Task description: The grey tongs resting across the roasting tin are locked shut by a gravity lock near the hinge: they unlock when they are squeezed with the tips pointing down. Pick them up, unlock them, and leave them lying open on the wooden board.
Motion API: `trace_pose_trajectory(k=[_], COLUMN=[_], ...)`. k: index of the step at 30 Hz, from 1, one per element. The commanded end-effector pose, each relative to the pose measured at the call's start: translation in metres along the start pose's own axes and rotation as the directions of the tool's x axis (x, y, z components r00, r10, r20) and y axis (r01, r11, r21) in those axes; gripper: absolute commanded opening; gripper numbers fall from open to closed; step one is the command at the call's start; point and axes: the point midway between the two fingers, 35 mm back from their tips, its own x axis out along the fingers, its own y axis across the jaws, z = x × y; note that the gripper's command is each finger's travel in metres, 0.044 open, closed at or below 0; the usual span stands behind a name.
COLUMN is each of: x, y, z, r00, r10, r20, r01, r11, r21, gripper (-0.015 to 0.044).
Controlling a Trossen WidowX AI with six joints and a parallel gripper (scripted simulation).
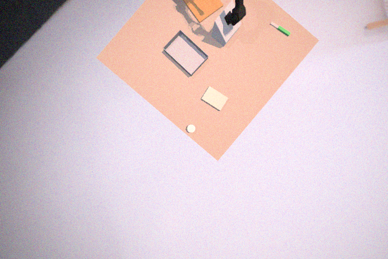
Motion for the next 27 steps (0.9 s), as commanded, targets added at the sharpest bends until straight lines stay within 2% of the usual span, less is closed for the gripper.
trace_pose_trajectory(k=[1, 9, 27], x=[-0.003, -0.01, 0.003], y=[0.0, -0.003, -0.003], z=[-0.002, -0.009, -0.009], r00=[0.999, 0.989, 0.988], r10=[0.003, -0.002, -0.002], r20=[-0.047, -0.15, -0.152], r01=[-0.003, 0.003, 0.003], r11=[1.0, 1.0, 1.0], r21=[0.005, 0.007, 0.007], gripper=[-0.015, -0.015, -0.015])
